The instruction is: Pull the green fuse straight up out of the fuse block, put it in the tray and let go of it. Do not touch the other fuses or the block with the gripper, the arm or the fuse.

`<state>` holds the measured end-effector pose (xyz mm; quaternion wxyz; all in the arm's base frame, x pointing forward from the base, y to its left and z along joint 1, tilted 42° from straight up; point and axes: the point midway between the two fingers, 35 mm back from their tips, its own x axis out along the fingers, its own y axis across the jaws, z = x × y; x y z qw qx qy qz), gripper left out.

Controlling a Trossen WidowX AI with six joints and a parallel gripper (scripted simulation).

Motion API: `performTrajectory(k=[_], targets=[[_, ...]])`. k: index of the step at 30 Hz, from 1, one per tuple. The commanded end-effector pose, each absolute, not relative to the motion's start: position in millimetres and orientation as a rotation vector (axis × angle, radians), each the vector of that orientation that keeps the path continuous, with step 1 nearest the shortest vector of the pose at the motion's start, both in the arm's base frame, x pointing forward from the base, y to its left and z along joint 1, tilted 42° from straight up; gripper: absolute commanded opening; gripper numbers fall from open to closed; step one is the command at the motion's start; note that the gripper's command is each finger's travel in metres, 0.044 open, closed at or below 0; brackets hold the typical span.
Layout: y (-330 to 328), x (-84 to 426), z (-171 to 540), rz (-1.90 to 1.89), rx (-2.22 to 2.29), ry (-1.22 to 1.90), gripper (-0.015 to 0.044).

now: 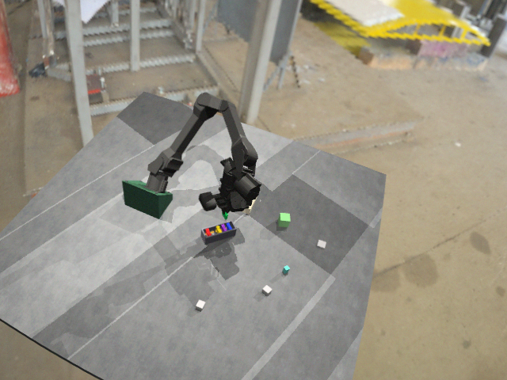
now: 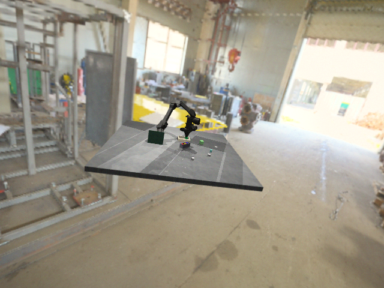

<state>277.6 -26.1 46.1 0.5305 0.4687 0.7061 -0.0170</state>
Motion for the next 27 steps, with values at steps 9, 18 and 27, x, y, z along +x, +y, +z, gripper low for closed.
performTrajectory(k=[9, 18, 27], targets=[[34, 286, 102, -0.039, 1.125, 1.671, 0.0], [83, 276, 144, -0.016, 1.139, 1.678, 0.0], [98, 271, 154, -0.007, 1.144, 1.683, 0.0]])
